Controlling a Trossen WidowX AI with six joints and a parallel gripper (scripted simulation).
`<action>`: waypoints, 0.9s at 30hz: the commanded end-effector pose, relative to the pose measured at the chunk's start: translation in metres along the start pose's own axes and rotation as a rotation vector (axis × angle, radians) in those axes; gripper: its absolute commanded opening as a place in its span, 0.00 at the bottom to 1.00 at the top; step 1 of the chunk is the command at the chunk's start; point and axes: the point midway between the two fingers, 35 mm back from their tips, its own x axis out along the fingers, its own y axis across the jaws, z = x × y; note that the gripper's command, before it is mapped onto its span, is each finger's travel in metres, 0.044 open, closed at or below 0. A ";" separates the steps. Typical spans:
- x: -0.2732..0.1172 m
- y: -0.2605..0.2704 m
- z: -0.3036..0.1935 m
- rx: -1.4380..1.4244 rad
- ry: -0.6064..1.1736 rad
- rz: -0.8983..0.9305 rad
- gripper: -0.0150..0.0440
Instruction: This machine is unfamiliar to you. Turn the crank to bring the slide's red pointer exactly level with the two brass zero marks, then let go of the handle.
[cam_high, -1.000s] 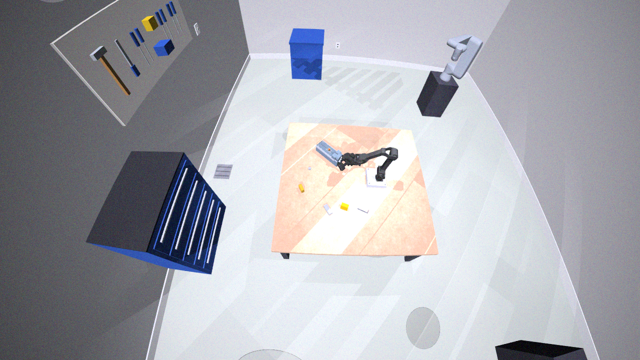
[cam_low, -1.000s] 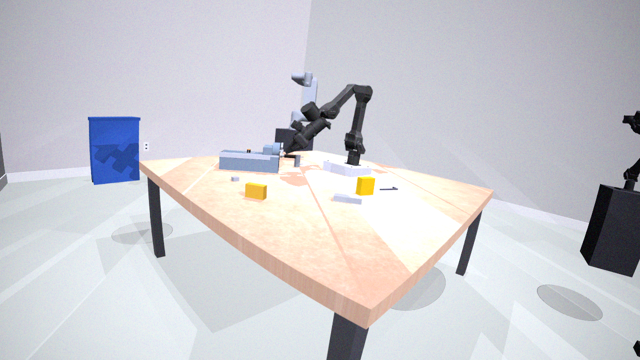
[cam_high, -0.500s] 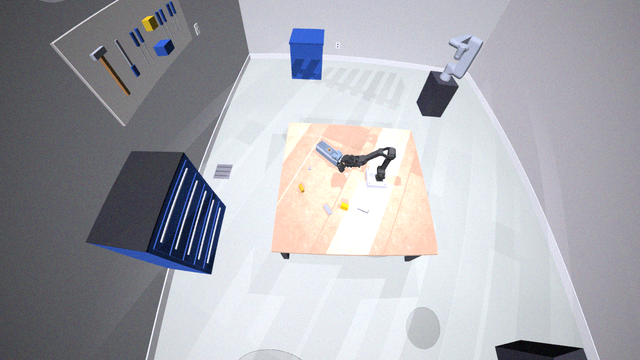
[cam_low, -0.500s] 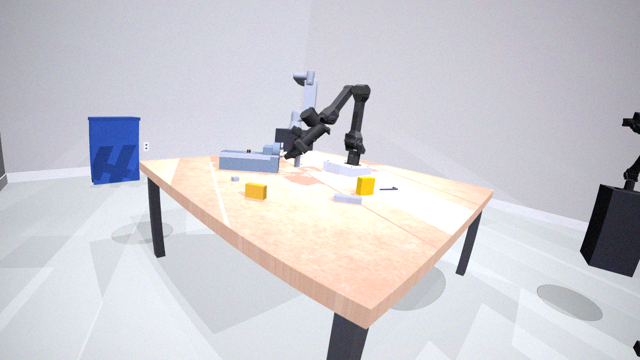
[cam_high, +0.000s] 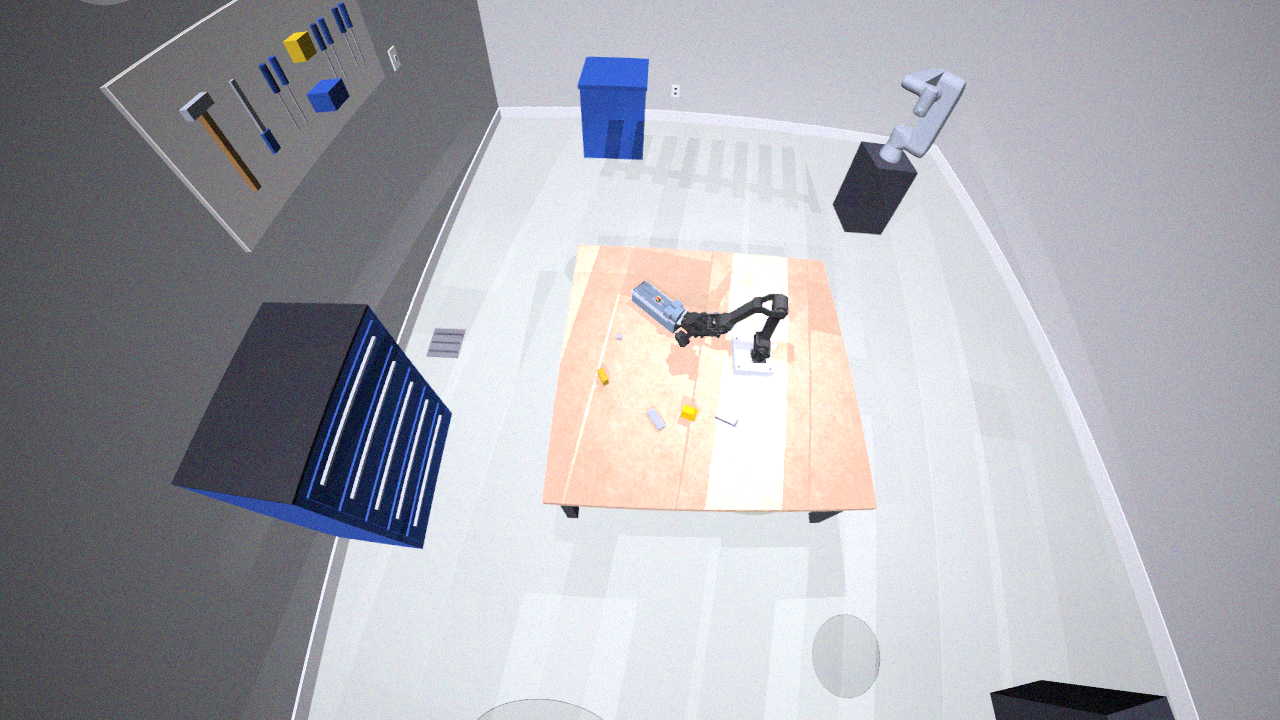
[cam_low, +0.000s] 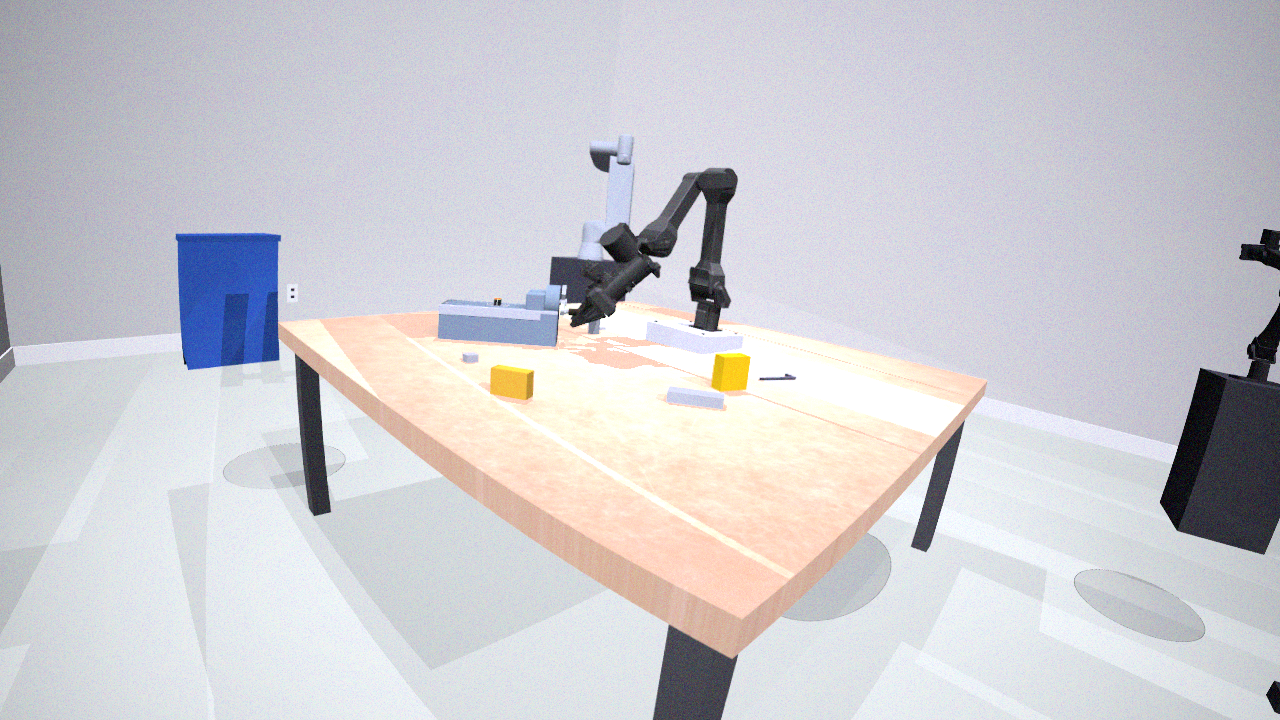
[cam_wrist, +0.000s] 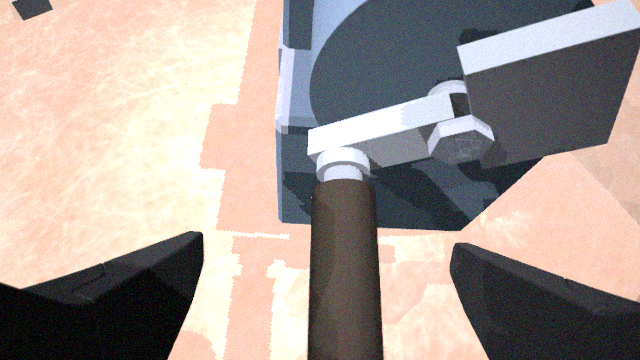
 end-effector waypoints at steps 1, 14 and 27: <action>0.000 0.000 0.000 0.005 -0.004 -0.002 0.78; 0.000 0.000 0.000 0.005 -0.004 -0.002 0.25; 0.000 0.000 0.000 0.005 -0.004 -0.002 0.25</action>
